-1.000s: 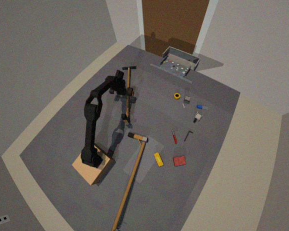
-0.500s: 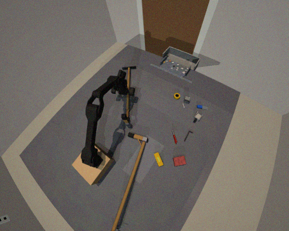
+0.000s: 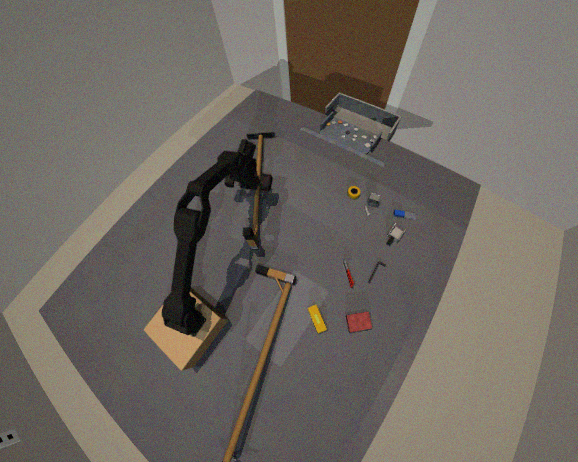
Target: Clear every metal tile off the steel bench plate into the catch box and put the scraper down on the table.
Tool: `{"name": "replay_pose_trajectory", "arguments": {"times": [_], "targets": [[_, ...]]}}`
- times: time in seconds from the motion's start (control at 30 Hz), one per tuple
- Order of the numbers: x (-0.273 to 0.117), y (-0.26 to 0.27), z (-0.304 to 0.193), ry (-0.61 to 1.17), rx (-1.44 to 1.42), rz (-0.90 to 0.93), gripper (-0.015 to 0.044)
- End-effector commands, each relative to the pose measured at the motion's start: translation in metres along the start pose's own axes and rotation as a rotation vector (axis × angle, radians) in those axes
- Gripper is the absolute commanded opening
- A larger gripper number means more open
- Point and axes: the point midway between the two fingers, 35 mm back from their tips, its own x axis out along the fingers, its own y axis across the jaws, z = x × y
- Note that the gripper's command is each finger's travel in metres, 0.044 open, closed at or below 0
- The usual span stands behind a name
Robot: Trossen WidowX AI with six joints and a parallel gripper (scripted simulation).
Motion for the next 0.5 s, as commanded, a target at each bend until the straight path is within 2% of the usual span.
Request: {"name": "replay_pose_trajectory", "arguments": {"times": [0.0,0.47], "targets": [[0.003,-0.007,-0.001,0.001,0.000,-0.004,0.0000],[0.003,-0.020,0.002,-0.009,-0.003,-0.007,0.0000]]}}
